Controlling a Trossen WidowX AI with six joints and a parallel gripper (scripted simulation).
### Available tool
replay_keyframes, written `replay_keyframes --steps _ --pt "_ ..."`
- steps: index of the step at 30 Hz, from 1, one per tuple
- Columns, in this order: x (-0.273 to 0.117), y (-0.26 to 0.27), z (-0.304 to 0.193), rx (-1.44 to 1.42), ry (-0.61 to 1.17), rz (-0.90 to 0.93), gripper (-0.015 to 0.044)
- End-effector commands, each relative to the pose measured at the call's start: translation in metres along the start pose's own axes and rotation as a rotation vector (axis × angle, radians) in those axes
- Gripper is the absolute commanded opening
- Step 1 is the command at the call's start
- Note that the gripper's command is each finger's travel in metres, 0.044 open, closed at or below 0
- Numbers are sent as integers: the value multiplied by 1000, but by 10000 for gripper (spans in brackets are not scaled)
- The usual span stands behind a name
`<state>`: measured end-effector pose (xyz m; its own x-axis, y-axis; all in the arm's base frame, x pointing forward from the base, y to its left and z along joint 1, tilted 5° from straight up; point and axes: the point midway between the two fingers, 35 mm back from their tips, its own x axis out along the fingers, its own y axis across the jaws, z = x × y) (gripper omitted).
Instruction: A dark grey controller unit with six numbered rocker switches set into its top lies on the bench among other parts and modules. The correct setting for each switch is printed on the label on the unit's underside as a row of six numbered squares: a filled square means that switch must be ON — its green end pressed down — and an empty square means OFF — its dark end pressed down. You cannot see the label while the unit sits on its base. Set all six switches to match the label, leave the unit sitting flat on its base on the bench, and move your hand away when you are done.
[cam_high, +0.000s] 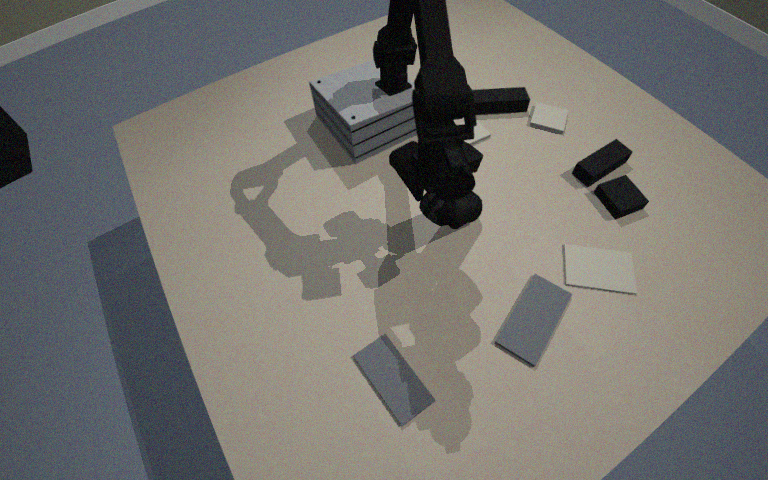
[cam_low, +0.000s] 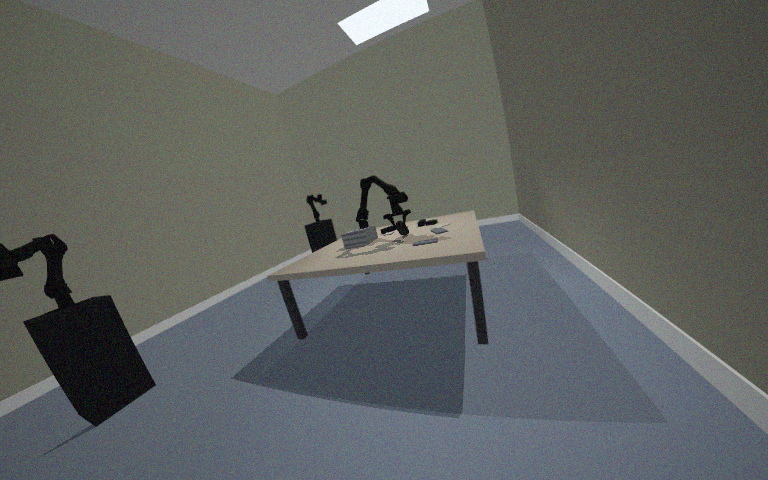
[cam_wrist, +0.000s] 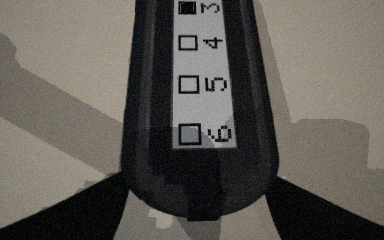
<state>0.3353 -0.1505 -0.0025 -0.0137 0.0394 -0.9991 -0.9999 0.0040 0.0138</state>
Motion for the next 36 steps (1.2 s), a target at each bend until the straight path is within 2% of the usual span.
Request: replay_keyframes --steps 1,36 --pt "9 1 2 -9 -14 18 335" --pt "33 2 -12 -9 -13 18 335"
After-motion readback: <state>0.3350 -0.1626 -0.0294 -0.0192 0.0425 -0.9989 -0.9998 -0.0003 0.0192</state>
